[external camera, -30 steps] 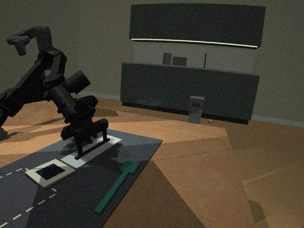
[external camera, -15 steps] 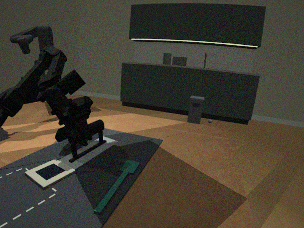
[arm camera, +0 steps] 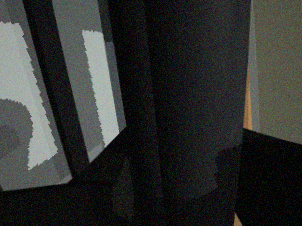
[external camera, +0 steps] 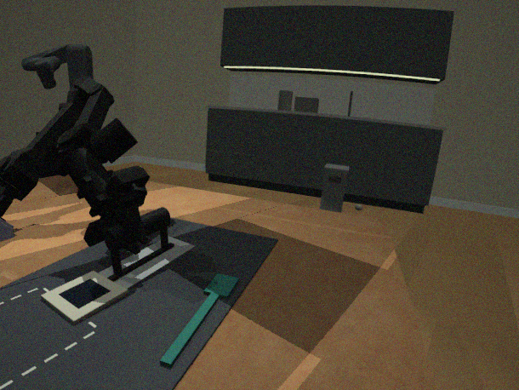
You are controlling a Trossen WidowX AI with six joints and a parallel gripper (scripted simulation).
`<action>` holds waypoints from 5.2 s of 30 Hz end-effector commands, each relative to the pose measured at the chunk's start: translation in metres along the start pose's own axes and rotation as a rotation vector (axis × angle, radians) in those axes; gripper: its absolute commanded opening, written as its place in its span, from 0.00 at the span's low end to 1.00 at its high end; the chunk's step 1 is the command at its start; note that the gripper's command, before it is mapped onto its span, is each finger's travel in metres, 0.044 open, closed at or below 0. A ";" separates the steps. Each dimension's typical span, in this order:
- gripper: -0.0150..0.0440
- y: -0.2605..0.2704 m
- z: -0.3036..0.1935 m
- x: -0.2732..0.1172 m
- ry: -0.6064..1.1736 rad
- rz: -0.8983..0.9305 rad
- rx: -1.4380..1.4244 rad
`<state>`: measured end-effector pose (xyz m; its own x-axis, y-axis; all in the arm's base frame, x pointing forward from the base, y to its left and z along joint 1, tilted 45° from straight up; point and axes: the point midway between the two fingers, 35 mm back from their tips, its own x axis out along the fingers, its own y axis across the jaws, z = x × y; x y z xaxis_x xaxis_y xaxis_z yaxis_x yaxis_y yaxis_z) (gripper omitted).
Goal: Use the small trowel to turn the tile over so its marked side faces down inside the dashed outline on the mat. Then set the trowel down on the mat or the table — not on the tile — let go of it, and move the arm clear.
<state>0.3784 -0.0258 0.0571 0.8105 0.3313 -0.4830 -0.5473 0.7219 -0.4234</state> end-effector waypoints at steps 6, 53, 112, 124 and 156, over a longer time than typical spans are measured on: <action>0.25 -0.012 0.001 -0.009 0.066 -0.008 -0.068; 0.25 -0.047 -0.061 -0.038 0.073 -0.008 -0.074; 0.25 -0.058 -0.010 -0.051 0.067 0.000 -0.077; 0.25 -0.048 0.016 -0.044 0.096 0.015 -0.058; 0.25 0.008 0.118 -0.049 0.169 0.000 0.007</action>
<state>0.3613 0.0285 0.1571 0.7524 0.2427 -0.6123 -0.5666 0.7125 -0.4139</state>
